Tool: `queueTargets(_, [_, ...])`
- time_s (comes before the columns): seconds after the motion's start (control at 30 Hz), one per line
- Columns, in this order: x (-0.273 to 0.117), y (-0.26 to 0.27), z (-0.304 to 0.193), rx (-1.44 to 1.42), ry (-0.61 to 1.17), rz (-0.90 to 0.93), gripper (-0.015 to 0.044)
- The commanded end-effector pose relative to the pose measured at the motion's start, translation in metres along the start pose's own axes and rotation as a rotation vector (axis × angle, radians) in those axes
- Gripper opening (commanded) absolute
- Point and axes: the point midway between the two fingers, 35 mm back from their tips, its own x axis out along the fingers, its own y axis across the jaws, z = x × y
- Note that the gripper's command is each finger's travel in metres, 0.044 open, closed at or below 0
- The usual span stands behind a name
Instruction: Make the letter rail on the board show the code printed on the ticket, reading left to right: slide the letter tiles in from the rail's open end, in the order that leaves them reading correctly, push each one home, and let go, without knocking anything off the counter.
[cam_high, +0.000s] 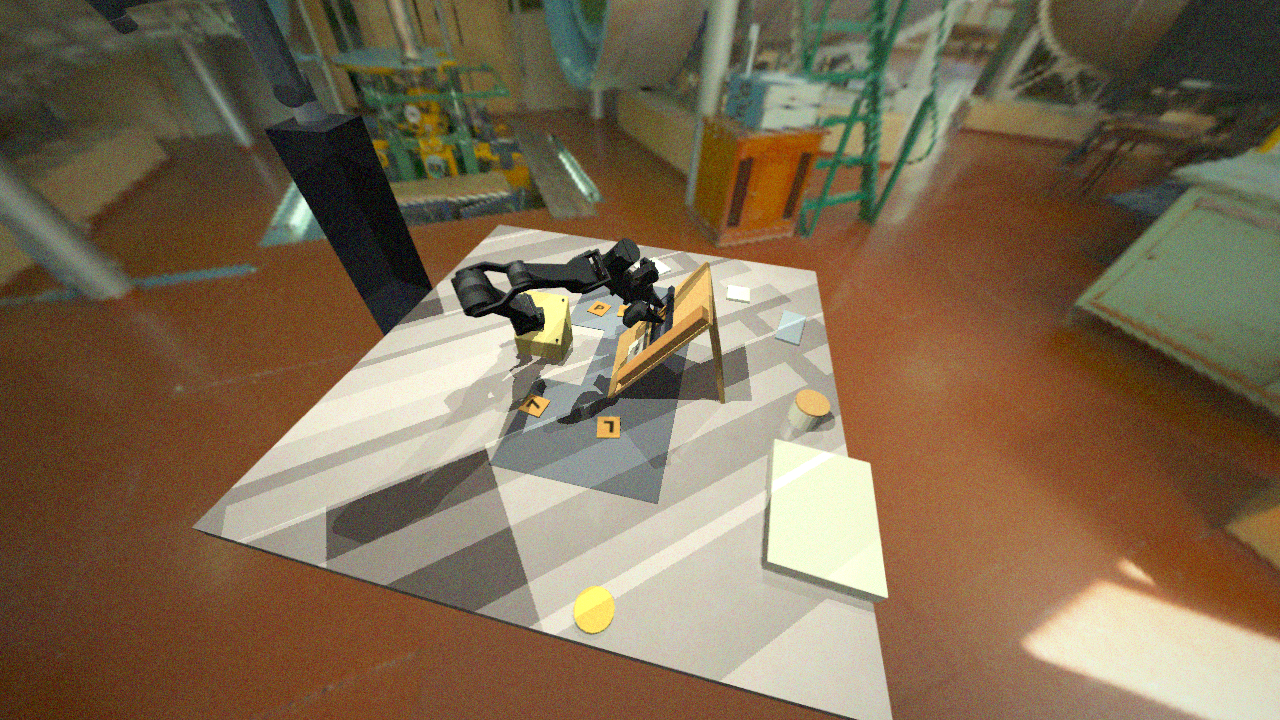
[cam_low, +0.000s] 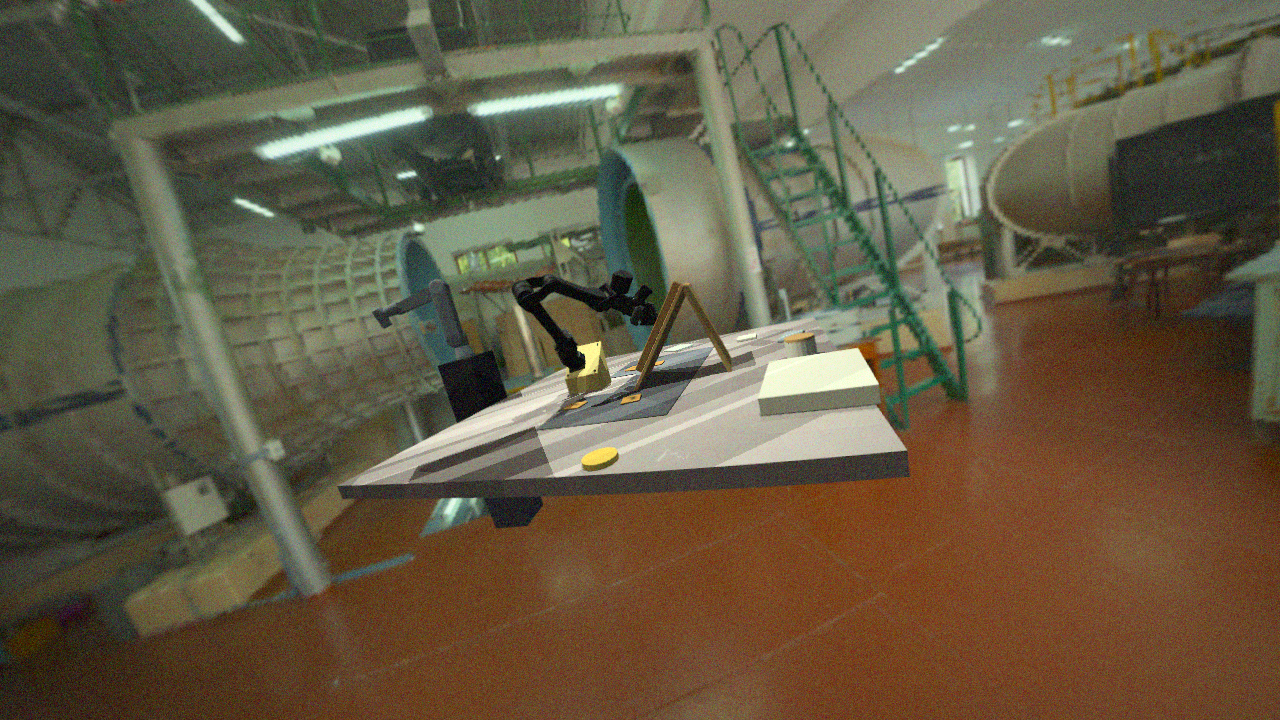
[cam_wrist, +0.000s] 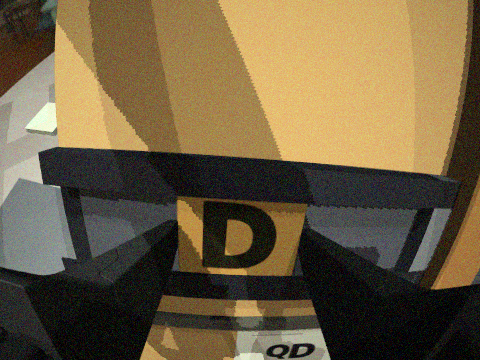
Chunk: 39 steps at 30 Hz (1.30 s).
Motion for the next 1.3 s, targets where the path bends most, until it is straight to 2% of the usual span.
queueTargets(0.0, [-0.001, -0.002, 0.000, -0.005, -0.003, 0.006, 0.0000])
queueTargets(1.27, [0.000, -0.026, 0.001, -0.006, -0.003, 0.005, 0.0000])
